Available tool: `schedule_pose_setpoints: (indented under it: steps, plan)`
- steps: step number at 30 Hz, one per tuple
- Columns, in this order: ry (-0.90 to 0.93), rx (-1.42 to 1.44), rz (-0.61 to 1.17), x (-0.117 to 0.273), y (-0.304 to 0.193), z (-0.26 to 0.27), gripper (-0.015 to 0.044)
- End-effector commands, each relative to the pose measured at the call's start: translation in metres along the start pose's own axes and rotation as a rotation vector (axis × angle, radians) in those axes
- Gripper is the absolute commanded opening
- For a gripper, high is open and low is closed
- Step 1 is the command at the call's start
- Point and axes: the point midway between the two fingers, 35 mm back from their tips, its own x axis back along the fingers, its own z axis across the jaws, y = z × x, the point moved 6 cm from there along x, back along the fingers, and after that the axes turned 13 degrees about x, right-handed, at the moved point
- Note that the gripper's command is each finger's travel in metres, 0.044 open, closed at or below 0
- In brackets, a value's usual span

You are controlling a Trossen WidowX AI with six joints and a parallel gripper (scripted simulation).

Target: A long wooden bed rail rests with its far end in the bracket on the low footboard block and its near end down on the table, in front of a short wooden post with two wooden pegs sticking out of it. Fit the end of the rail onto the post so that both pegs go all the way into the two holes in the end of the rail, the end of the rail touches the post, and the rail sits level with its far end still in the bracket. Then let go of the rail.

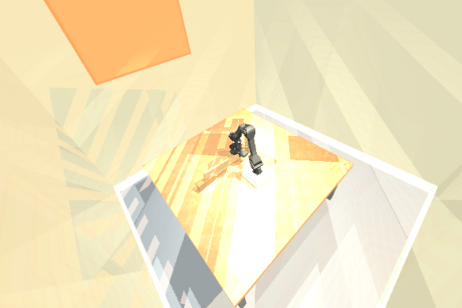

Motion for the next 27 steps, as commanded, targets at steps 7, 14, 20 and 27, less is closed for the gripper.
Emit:
schedule_pose_setpoints:
  steps: [7,14,20,27]
  plan:
    - [-0.004,0.000,0.002,0.007,0.000,-0.001,0.0000]
    - [-0.004,0.000,0.002,0.011,0.000,-0.001,0.0000]
    - [-0.004,0.000,0.002,0.014,0.000,-0.002,0.0000]
    - [-0.004,0.000,0.002,0.017,0.000,-0.002,0.0000]
